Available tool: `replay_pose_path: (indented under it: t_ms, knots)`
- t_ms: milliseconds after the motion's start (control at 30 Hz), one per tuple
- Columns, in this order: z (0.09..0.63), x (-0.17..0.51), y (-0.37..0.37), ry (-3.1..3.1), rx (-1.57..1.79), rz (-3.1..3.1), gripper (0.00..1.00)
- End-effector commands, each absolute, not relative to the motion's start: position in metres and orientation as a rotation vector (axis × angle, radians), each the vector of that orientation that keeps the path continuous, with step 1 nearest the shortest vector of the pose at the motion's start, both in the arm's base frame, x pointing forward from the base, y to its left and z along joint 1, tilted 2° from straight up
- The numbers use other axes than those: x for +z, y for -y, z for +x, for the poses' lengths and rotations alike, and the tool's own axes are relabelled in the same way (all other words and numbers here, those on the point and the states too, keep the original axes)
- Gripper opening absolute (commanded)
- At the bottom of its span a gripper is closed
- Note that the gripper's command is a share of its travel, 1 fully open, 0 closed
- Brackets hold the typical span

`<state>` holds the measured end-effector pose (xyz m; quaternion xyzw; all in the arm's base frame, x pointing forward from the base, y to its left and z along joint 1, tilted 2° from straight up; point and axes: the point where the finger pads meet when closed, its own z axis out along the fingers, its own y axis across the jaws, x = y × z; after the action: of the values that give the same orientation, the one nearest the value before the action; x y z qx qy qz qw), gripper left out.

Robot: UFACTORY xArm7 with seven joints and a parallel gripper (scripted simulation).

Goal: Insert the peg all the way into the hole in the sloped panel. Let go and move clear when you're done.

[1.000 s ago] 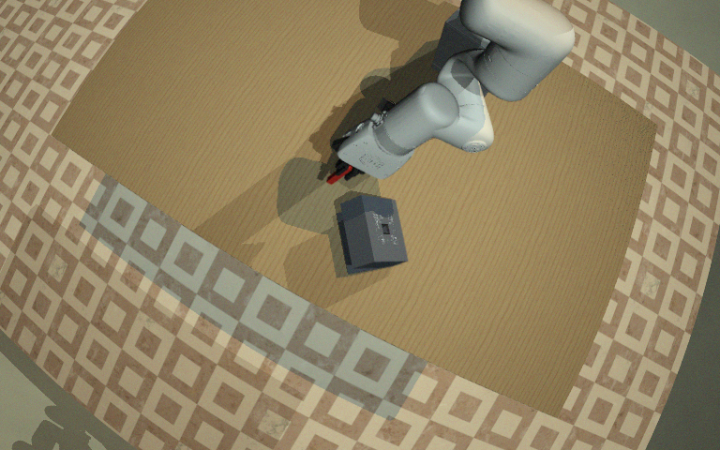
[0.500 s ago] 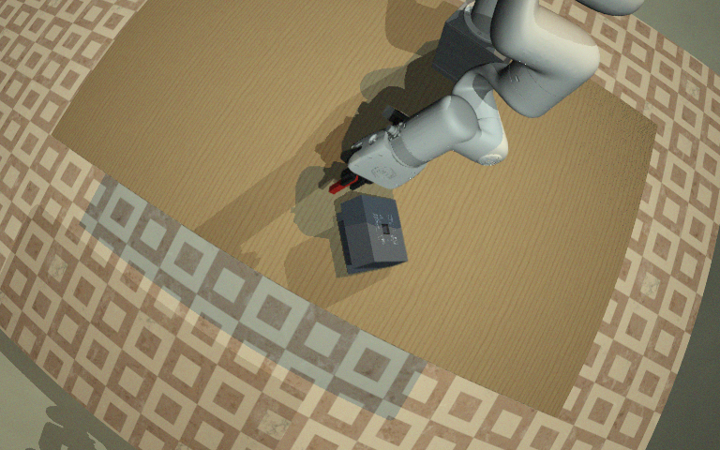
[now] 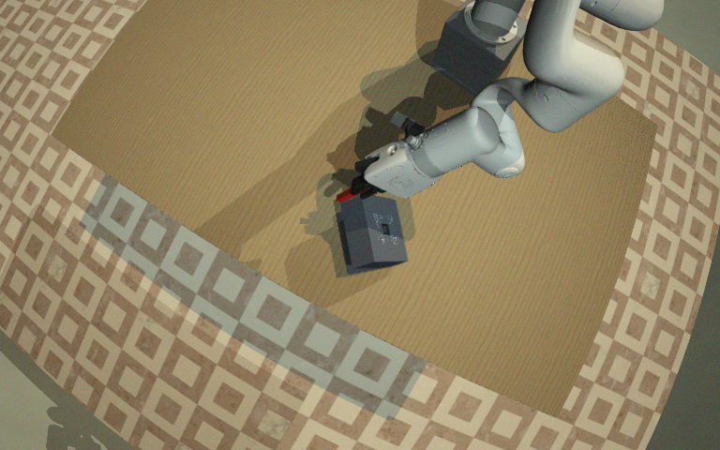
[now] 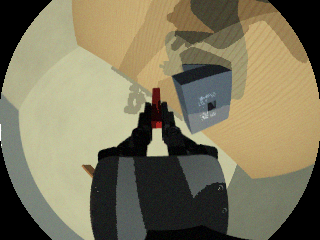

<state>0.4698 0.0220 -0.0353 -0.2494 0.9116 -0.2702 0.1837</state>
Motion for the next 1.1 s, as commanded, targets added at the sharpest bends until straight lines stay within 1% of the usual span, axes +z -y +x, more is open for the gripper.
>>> replay_pose_path:
  t_ms: [0, 533, 1067]
  knots:
    - [0.47, -0.032, -0.034, -2.56, -0.816, -0.731, 0.0]
    - [0.462, -0.025, -0.065, -2.489, -0.923, -0.818, 0.0]
    - [0.432, -0.032, -0.118, -2.423, -0.975, -0.942, 0.0]
